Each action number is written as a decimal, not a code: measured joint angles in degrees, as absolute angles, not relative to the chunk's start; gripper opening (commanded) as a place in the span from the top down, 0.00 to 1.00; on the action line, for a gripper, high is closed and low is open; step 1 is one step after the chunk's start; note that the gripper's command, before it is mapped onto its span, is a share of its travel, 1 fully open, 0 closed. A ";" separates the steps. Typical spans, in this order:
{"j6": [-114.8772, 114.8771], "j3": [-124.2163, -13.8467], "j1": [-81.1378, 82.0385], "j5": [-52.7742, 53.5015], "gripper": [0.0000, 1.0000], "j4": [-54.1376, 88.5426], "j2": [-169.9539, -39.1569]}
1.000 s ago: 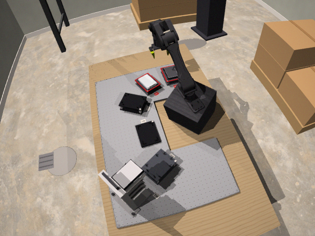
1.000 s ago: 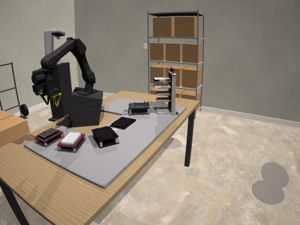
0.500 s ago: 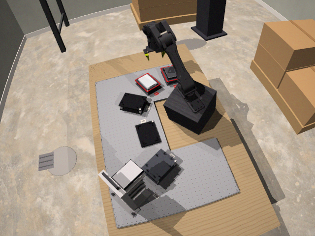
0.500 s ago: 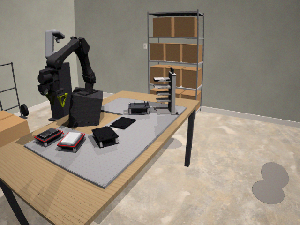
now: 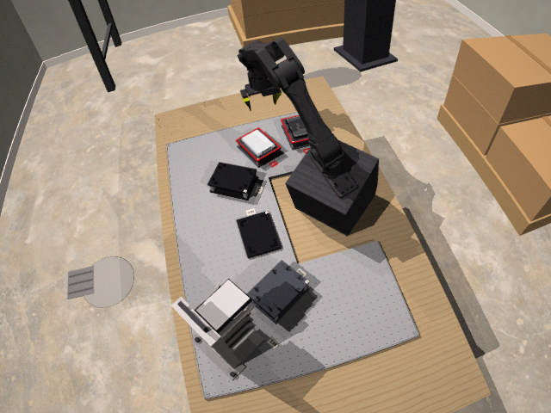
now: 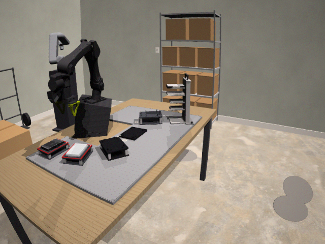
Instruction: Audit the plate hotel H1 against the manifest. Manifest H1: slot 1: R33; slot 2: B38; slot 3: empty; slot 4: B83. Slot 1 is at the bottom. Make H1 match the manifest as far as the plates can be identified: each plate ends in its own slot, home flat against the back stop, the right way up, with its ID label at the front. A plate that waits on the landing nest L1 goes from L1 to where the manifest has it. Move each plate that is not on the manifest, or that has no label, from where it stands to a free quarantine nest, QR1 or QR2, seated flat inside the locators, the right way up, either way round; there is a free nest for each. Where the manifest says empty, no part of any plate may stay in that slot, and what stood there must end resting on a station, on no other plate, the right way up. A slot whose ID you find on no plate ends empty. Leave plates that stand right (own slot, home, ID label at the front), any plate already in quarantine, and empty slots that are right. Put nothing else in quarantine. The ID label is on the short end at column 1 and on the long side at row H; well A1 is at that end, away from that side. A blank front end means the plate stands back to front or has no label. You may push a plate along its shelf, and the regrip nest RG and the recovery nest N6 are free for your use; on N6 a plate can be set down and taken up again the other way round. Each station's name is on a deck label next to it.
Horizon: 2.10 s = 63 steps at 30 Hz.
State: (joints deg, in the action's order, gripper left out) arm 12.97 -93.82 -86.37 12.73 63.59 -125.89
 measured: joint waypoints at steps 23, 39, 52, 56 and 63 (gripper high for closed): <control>21.87 -94.24 -76.62 13.91 0.00 63.37 -124.25; 17.15 -82.50 -72.27 17.23 0.00 56.16 -115.20; 12.64 -75.18 -68.64 20.10 0.00 49.93 -109.38; 11.11 -72.86 -67.16 21.15 0.00 47.83 -107.44; 9.10 -70.19 -65.56 22.48 0.00 44.86 -105.30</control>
